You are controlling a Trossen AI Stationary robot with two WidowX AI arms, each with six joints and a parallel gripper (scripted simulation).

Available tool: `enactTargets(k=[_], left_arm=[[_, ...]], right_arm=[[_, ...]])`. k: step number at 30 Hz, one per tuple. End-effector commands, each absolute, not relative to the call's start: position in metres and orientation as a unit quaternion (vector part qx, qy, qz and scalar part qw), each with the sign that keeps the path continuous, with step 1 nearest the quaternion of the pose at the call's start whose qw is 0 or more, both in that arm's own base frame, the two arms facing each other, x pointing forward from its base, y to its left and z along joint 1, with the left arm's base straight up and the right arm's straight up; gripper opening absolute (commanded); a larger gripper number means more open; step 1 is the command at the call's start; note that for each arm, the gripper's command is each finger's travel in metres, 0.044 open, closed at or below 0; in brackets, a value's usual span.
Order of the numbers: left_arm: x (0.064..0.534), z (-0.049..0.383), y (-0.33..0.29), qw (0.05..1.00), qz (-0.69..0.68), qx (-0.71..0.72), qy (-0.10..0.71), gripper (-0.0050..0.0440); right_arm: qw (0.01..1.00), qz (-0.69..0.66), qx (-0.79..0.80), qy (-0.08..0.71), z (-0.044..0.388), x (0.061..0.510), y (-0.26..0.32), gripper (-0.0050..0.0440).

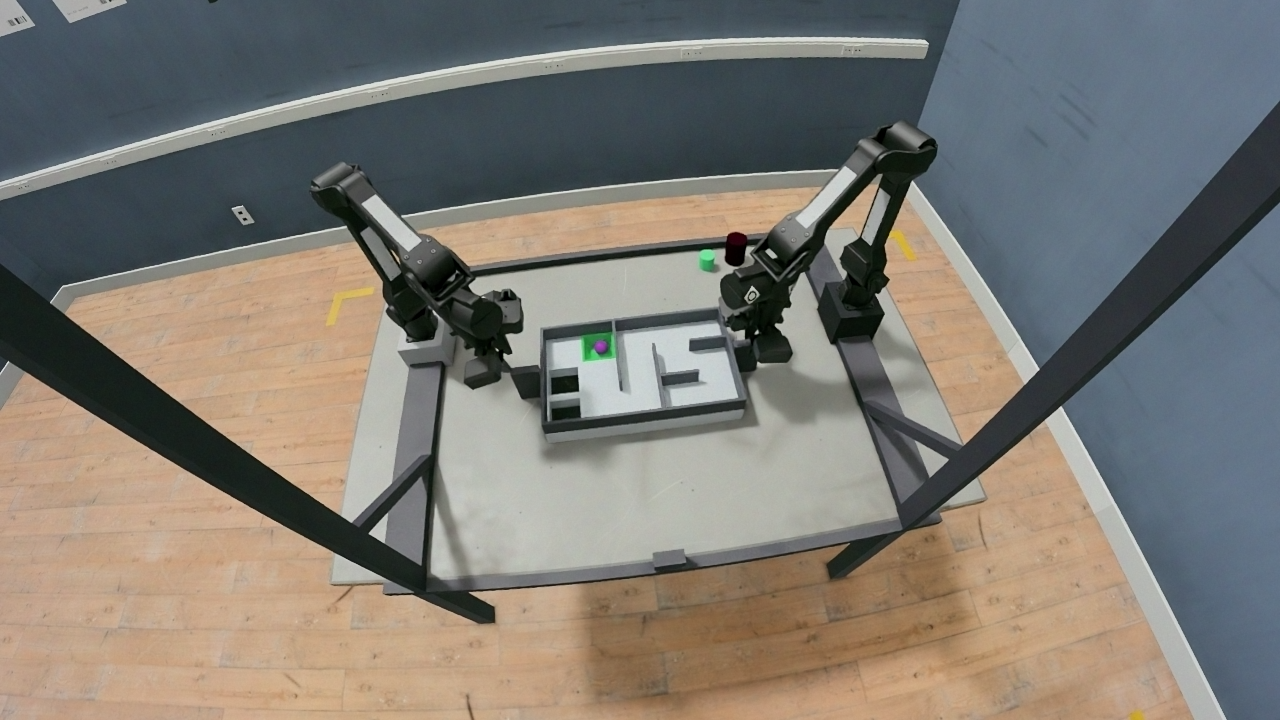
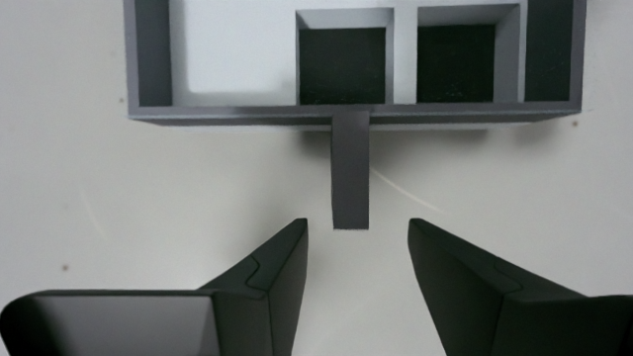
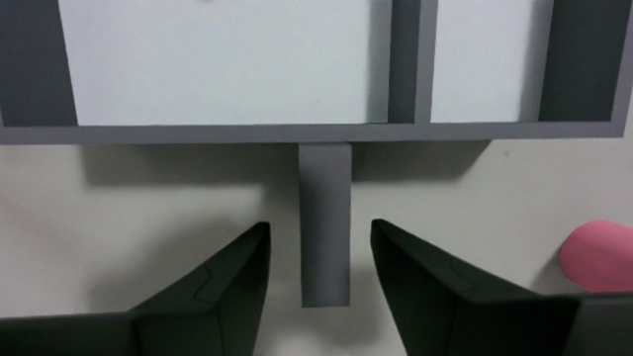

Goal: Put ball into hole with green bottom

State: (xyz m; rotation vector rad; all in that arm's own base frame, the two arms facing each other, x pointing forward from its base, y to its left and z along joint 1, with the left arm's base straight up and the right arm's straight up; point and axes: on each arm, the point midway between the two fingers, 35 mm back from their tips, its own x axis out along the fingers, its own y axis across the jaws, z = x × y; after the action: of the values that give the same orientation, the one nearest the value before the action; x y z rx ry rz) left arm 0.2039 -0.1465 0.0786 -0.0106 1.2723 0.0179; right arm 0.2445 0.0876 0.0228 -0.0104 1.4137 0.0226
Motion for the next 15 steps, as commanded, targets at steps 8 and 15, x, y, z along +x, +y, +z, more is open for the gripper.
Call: enactTargets(k=[8,15], left_arm=[[0.204,0.108,-0.151,0.815,0.002,-0.017,0.579,0.0180],[0.205,0.108,-0.151,0.815,0.002,-0.018,0.578,0.0180]], right_arm=[[0.770,0.016,-0.003,0.638,0.030,0.248,0.090,0.0180],[0.774,0.016,-0.001,0.633,0.048,0.250,0.092,0.0180]])
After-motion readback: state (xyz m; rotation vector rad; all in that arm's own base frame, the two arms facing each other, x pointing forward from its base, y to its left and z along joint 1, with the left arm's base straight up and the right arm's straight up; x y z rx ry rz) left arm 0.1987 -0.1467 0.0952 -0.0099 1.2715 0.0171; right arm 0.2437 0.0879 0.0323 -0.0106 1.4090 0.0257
